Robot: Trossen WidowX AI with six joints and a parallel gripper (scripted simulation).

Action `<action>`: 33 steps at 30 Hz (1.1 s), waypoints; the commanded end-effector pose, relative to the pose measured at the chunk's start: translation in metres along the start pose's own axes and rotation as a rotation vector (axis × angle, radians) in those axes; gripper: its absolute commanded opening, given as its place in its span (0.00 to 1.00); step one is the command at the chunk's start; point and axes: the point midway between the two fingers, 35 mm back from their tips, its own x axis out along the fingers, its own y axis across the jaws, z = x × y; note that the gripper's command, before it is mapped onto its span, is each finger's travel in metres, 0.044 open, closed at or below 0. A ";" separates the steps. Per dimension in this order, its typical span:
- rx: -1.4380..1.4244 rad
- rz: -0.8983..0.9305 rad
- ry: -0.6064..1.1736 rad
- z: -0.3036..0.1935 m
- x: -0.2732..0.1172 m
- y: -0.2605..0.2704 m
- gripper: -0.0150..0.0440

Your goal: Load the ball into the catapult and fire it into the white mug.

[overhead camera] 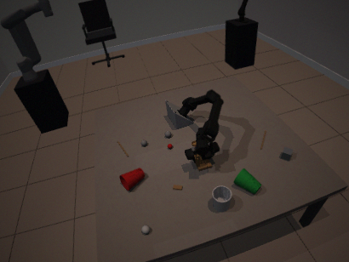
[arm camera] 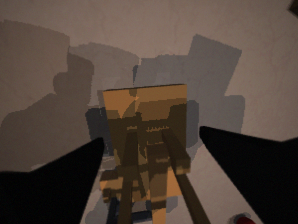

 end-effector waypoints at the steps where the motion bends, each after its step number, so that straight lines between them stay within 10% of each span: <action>1: 0.000 0.000 0.000 0.000 0.000 0.000 0.96; 20: 0.000 -0.001 0.000 0.001 -0.018 0.000 0.28; 33: -0.003 -0.001 -0.003 0.002 -0.042 0.001 0.25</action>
